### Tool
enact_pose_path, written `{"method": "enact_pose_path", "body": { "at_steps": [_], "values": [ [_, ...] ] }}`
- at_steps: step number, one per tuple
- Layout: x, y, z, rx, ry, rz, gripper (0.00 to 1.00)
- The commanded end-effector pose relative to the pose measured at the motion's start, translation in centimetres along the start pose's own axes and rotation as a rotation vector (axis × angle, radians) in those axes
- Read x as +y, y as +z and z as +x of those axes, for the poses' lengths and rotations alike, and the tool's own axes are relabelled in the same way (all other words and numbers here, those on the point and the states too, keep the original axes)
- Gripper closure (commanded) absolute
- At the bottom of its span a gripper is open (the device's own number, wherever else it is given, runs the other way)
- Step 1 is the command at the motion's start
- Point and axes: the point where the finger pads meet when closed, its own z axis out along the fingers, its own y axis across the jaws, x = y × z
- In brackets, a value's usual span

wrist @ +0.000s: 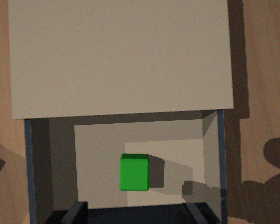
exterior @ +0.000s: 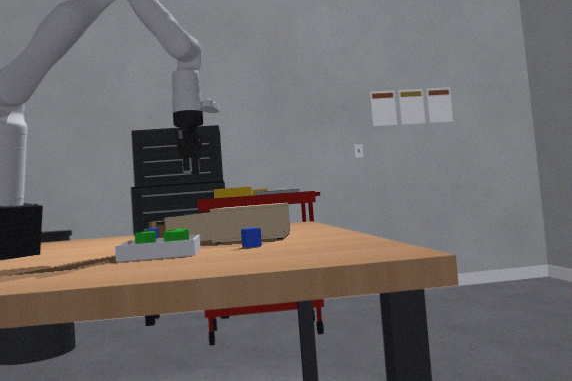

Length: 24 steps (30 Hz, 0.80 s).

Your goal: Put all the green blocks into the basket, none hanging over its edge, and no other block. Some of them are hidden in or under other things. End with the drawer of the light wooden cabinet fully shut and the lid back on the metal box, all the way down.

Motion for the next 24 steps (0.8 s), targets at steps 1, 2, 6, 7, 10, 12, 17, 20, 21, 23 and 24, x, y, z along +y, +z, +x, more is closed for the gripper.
{"method": "enact_pose_path", "body": {
  "at_steps": [1, 2, 6, 7, 10, 12, 17, 20, 21, 23, 24],
  "values": [
    [0.0, 0.0, 0.0, 0.001, 0.0, 0.001, 0.37],
    [0.0, 0.1, 0.0, 0.001, 0.0, 0.001, 0.37],
    [0.0, 0.4, 0.0, 0.0, 0.0, 0.001, 0.37],
    [0.0, 0.6, 0.0, 0.0, 0.0, 0.001, 0.37],
    [0.0, 0.9, 0.0, 0.0, 0.0, 0.001, 0.37],
    [0.0, 1.0, 0.0, 0.0, 0.0, 0.001, 0.37],
    [0.0, 2.1, 0.0, 0.0, 0.0, 0.001, 0.37],
    [0.0, 3.0, 0.1, 0.0, 0.0, 0.001, 0.37],
    [0.0, 3.3, 0.1, 0.0, 0.0, 0.001, 0.37],
    [0.0, 3.9, 0.1, 0.0, 0.0, 0.001, 0.37],
    [0.0, 4.2, 0.1, 0.0, 0.0, 0.001, 0.37]
  ]
}}
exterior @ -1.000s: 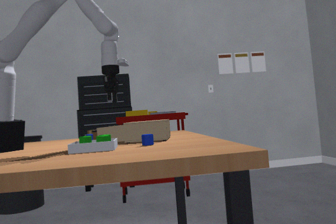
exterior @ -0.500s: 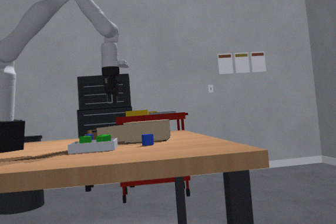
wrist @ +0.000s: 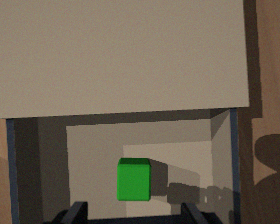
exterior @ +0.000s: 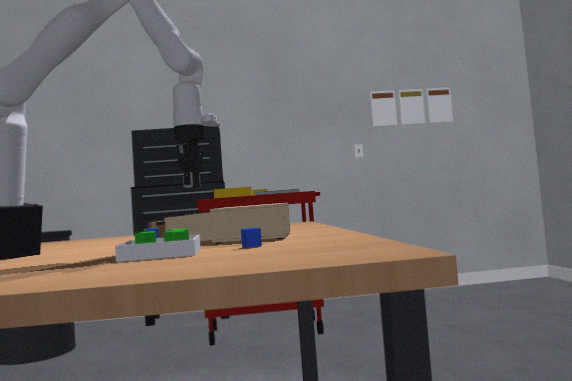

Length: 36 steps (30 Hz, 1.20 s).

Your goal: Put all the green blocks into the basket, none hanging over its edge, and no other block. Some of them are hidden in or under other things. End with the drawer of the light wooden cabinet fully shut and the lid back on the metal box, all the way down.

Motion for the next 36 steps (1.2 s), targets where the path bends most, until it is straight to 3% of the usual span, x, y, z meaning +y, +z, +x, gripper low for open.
{"method": "enact_pose_path", "body": {
  "at_steps": [1, 19, 36],
  "values": [
    [0.0, 1.0, 0.1, 0.002, 0.0, 0.002, 0.37],
    [0.0, 5.8, 0.1, 0.002, 0.0, 0.002, 0.37],
    [0.0, 7.2, 0.1, 0.002, 0.0, 0.002, 0.37]
  ]
}}
